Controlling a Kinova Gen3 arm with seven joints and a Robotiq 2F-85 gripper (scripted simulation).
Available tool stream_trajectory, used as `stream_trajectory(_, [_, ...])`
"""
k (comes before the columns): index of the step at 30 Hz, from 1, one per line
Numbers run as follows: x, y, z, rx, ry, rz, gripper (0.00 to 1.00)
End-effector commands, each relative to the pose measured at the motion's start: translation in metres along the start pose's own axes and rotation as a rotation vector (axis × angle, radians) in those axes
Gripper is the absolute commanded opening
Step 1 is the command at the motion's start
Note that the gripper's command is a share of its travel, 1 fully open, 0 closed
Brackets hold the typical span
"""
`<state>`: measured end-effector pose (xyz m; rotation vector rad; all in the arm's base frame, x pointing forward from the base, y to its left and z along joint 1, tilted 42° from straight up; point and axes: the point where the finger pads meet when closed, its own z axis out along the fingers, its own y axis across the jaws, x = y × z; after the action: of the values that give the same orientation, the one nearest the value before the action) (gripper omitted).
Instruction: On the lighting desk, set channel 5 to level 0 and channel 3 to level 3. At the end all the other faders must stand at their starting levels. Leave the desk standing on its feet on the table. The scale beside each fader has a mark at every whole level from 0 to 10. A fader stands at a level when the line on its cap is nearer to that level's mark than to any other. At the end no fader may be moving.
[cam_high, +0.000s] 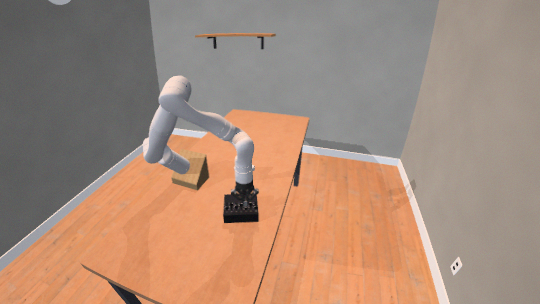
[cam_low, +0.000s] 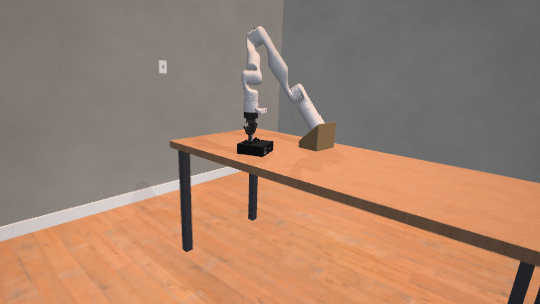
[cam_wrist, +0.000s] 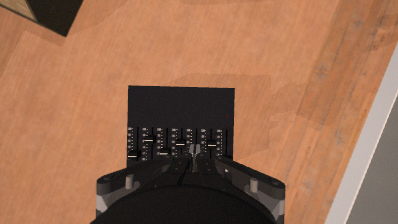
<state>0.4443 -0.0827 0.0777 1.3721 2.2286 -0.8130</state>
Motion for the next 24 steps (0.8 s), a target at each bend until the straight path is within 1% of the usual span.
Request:
stream_trajectory(1, [-0.005,0.0012,-0.0013,-0.003,-0.007,-0.006,0.0])
stream_trajectory(24, [-0.0008,0.0012,-0.0012,-0.003,-0.007,-0.006,0.0])
